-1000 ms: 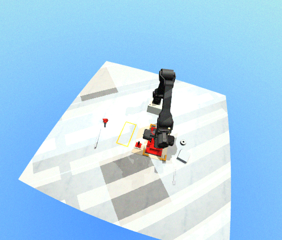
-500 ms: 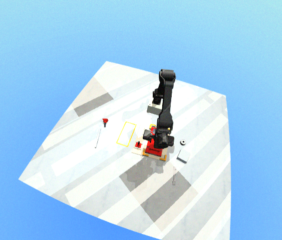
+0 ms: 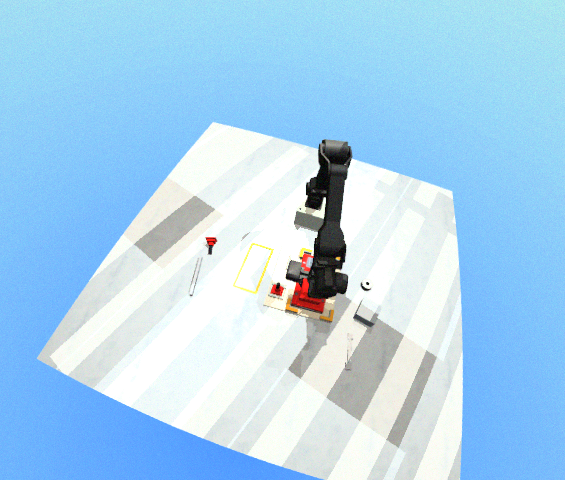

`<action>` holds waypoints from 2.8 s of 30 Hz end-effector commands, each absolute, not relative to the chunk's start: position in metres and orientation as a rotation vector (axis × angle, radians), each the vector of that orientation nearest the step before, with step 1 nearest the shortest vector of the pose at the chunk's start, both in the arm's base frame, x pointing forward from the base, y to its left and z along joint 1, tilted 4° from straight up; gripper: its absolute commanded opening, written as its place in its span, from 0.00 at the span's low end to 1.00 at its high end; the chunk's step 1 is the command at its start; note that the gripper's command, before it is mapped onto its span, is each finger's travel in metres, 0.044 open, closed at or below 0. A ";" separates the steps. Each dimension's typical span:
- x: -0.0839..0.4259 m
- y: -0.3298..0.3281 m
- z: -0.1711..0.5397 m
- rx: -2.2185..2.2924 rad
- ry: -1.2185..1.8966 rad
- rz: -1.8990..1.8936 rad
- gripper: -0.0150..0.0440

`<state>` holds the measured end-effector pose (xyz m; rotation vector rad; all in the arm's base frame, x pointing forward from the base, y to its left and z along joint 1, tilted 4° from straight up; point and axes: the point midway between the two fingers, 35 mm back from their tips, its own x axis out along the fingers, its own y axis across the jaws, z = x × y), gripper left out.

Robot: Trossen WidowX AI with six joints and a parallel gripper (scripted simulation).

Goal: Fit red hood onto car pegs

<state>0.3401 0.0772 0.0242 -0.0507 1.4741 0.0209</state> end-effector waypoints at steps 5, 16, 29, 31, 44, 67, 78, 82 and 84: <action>0.341 0.077 0.021 -0.047 1.474 0.019 0.25; 0.341 0.077 0.018 -0.050 1.475 0.020 0.25; 0.341 0.077 0.018 -0.050 1.475 0.020 0.74; 0.341 0.077 0.018 -0.050 1.475 0.020 0.83; 0.336 0.078 0.080 -0.048 1.476 0.022 1.00; 0.334 0.078 0.089 -0.048 1.476 0.022 1.00; 0.334 0.078 0.089 -0.048 1.476 0.022 1.00; 0.334 0.078 0.089 -0.048 1.476 0.022 1.00; 0.334 0.078 0.089 -0.048 1.476 0.022 1.00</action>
